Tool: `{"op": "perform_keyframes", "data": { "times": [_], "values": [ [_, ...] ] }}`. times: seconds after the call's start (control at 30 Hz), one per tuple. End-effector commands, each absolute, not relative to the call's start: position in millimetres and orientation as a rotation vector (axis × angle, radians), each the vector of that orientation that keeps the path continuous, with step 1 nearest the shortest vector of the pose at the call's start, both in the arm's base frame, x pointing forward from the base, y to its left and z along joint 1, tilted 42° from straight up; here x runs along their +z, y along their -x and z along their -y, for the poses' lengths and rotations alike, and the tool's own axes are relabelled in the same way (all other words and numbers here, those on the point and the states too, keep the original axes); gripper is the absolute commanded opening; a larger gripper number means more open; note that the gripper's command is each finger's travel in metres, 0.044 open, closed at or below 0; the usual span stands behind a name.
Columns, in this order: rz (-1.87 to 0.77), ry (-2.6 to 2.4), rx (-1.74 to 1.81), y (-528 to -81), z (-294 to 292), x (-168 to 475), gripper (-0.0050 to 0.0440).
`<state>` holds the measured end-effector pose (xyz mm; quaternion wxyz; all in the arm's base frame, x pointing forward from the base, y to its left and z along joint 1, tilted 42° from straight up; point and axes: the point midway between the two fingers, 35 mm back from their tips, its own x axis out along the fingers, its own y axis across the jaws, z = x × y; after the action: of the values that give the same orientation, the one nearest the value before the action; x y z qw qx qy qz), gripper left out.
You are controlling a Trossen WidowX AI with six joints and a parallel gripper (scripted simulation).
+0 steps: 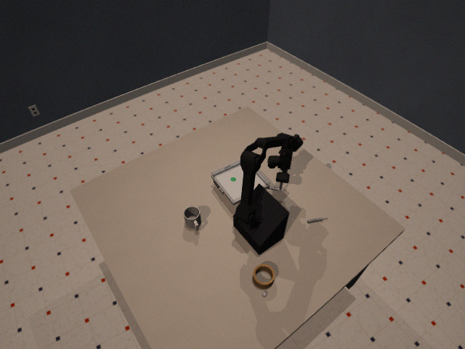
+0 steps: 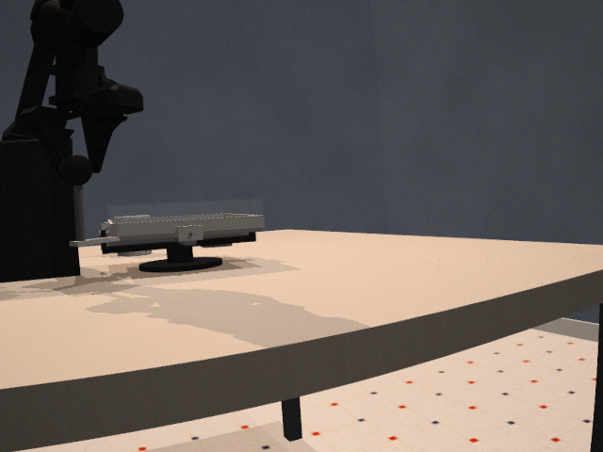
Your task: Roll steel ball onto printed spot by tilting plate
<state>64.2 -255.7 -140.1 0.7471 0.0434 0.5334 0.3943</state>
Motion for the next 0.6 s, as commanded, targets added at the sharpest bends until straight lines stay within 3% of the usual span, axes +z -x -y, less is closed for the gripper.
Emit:
{"op": "perform_keyframes", "data": {
  "times": [0.0, 0.57],
  "values": [
    [-1.16, -0.119, 0.87, -64.7, 245.8, -146.3, 0.03],
    [-1.159, -0.119, 0.87, -66.4, 234.7, -157.3, 0.03]
  ]
}}
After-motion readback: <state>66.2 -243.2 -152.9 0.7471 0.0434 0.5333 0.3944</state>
